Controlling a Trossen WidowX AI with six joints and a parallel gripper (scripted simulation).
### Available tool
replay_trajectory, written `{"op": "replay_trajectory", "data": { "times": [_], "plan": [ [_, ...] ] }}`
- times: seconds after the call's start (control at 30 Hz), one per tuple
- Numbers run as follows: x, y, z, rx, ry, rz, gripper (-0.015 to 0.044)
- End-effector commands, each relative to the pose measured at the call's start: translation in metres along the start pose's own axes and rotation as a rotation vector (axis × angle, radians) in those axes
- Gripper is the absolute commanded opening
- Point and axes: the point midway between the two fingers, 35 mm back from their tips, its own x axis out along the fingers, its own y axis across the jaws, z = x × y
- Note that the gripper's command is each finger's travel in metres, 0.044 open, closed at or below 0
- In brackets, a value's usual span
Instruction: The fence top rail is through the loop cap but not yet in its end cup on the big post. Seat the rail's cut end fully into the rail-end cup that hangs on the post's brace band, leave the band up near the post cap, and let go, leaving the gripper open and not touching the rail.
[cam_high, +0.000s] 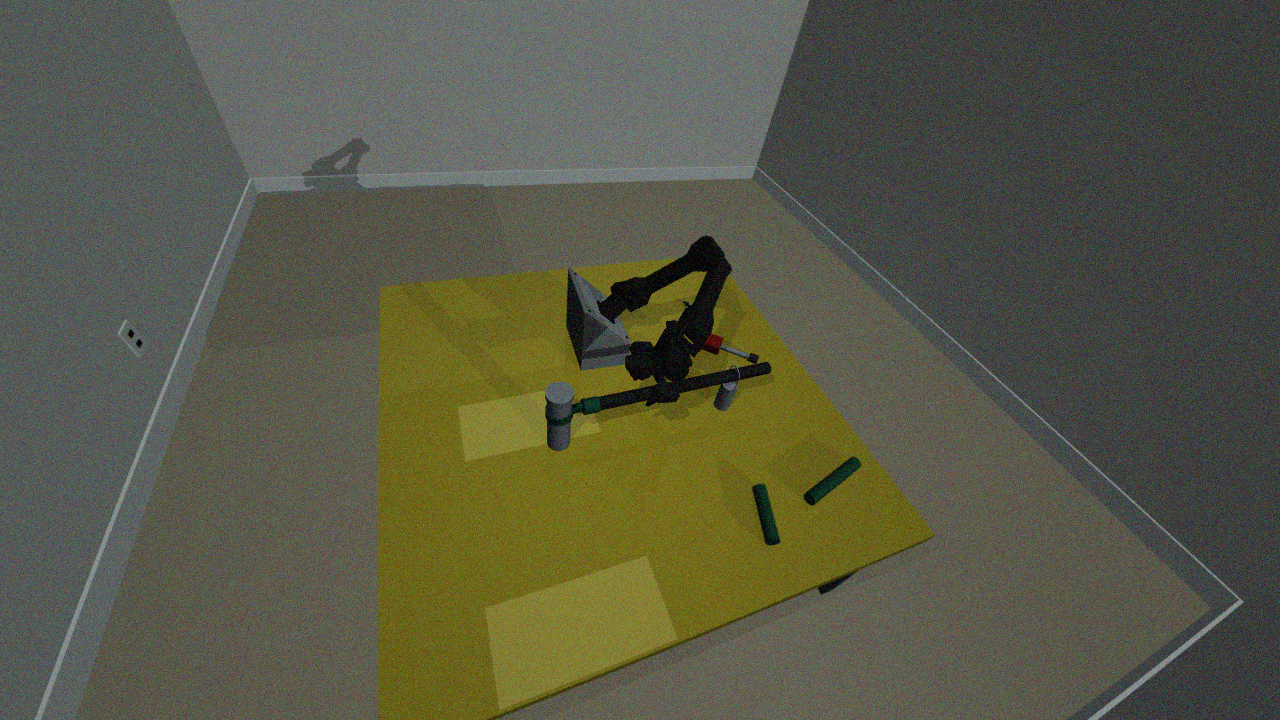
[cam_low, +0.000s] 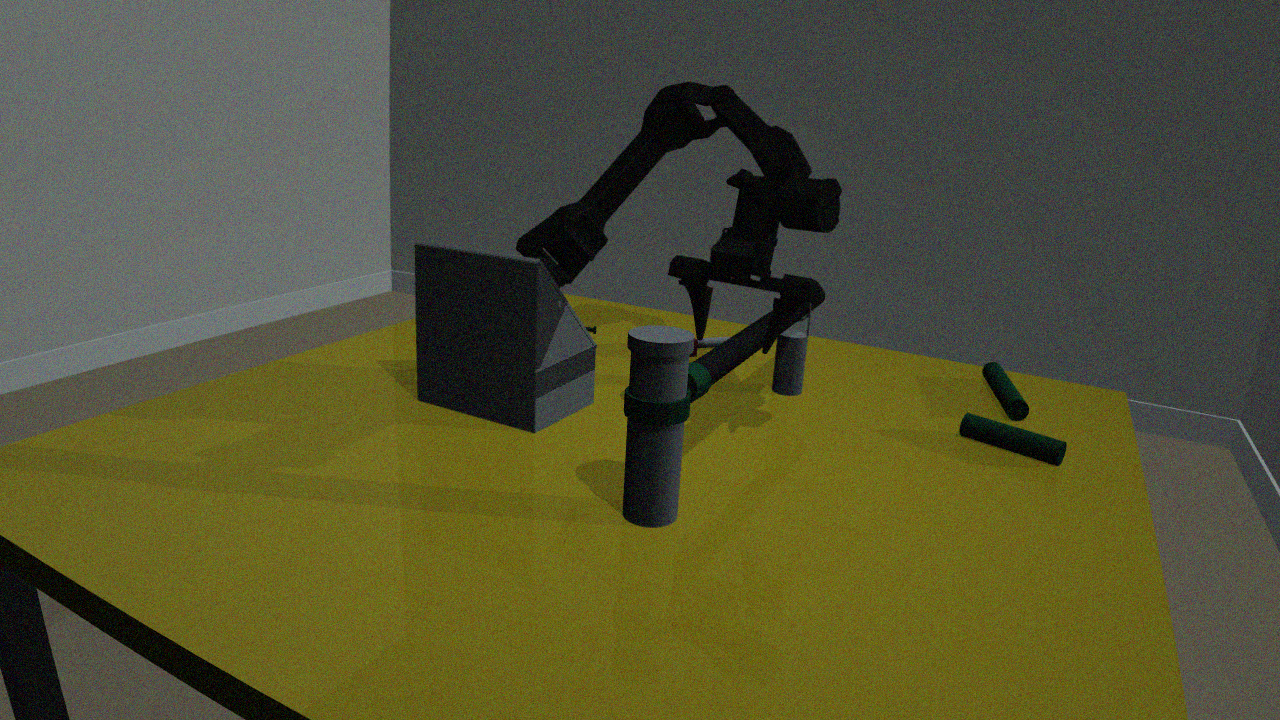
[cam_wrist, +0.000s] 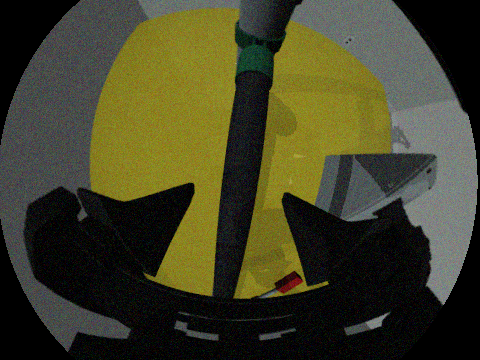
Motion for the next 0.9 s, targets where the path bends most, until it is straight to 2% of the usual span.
{"op": "replay_trajectory", "data": {
  "times": [0.0, 0.1, 0.3, 0.87],
  "plan": [
    [-0.013, -0.001, -0.007, -0.002, -0.001, 0.001, 0.0440],
    [-0.011, 0.001, -0.004, -0.004, -0.003, 0.007, 0.0440],
    [-0.056, -0.003, -0.006, -0.004, -0.002, 0.006, 0.0440],
    [-0.056, -0.003, -0.006, -0.004, -0.002, 0.006, 0.0440]
  ]
}}
